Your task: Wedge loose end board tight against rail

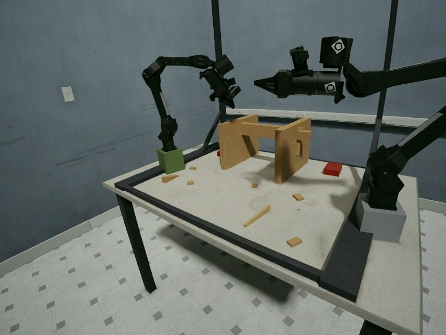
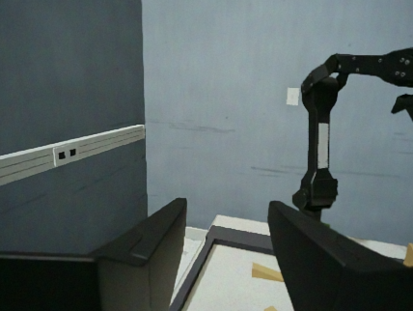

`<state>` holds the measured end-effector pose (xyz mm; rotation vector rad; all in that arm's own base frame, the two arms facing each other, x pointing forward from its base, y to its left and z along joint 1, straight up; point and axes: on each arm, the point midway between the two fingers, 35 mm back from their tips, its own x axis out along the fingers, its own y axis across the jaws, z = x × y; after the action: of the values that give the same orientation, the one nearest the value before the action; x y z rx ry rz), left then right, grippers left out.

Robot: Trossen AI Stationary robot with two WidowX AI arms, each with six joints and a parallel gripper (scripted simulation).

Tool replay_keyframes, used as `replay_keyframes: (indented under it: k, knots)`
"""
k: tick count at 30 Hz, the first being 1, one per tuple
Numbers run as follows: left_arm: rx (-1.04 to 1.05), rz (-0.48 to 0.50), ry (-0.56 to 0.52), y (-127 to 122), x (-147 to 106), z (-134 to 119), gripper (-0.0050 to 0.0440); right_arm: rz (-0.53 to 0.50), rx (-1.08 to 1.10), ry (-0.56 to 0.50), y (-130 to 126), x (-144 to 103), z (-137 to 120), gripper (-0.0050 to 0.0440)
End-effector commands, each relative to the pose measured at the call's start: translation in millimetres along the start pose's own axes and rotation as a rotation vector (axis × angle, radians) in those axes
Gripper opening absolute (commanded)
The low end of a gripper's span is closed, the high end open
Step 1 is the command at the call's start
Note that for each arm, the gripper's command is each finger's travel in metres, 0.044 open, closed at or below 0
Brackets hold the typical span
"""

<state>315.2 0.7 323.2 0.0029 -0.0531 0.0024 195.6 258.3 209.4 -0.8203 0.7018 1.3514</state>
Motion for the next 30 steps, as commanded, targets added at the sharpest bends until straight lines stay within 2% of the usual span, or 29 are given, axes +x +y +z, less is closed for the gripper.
replay_keyframes:
  k: [1,7,9,10,18,24,26,30]
  knots:
    - [-0.006,-0.003,-0.015,0,0,7,0.0175,-0.196,0.123,-0.09,-38,-20,-10,-0.005]
    - [-0.006,-0.006,-0.019,-1,1,10,0.0175,-0.452,0.306,-0.197,-85,-50,-35,-0.005]
    - [-0.006,-0.006,-0.019,-1,1,10,0.0175,-0.452,0.306,-0.197,-85,-50,-35,-0.005]
    - [-0.005,-0.006,-0.013,-2,0,7,0.0175,-0.492,0.335,-0.215,-92,-56,-40,-0.005]
    - [-0.007,-0.007,-0.021,-2,1,11,0.0175,-0.834,0.55,-0.389,-133,-114,-82,-0.005]
    - [-0.008,-0.008,-0.02,-2,1,11,0.0175,-1.09,0.684,-0.542,-145,-164,-118,-0.005]
    - [-0.008,-0.008,-0.02,-2,1,11,0.0175,-1.09,0.684,-0.542,-145,-164,-118,-0.005]
    - [-0.009,-0.006,-0.021,-2,0,11,0.0175,-1.253,0.749,-0.654,-144,-198,-140,-0.005]
